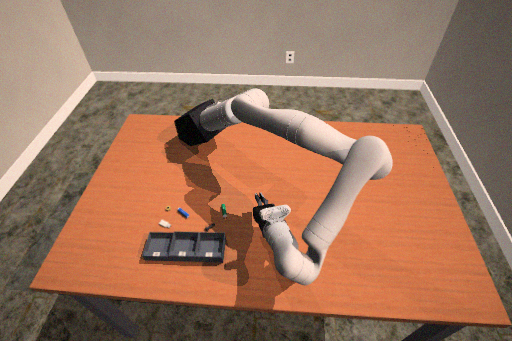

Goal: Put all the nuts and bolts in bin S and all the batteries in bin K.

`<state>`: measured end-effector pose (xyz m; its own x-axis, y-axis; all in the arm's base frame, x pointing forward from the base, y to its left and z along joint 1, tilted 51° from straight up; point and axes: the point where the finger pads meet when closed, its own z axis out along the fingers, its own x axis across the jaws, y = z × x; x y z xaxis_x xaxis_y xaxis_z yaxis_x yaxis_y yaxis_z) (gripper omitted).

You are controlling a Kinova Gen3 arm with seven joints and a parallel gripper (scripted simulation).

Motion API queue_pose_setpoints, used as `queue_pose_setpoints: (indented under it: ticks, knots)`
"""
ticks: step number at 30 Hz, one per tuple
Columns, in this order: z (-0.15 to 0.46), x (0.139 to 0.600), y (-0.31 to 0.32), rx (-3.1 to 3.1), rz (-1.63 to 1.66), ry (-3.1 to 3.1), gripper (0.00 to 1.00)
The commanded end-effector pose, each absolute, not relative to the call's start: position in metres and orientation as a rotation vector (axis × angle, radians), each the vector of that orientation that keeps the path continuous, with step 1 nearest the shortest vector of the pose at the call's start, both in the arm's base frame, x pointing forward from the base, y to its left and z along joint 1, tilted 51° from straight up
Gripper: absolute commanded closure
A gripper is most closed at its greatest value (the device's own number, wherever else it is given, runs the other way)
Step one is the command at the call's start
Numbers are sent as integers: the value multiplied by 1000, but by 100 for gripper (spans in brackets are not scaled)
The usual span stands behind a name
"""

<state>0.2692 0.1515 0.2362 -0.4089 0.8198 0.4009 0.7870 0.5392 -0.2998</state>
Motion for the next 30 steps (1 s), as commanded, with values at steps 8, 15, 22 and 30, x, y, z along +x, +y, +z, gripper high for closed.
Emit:
queue_pose_setpoints:
  ticks: [8,15,22,30]
  knots:
    - [229,281,109,-1368,-85,-2166,69]
    - [224,287,80,-1405,-258,-2103,69]
    - [220,291,57,-1446,-409,-2058,69]
    - [216,294,27,-1506,-589,-2014,69]
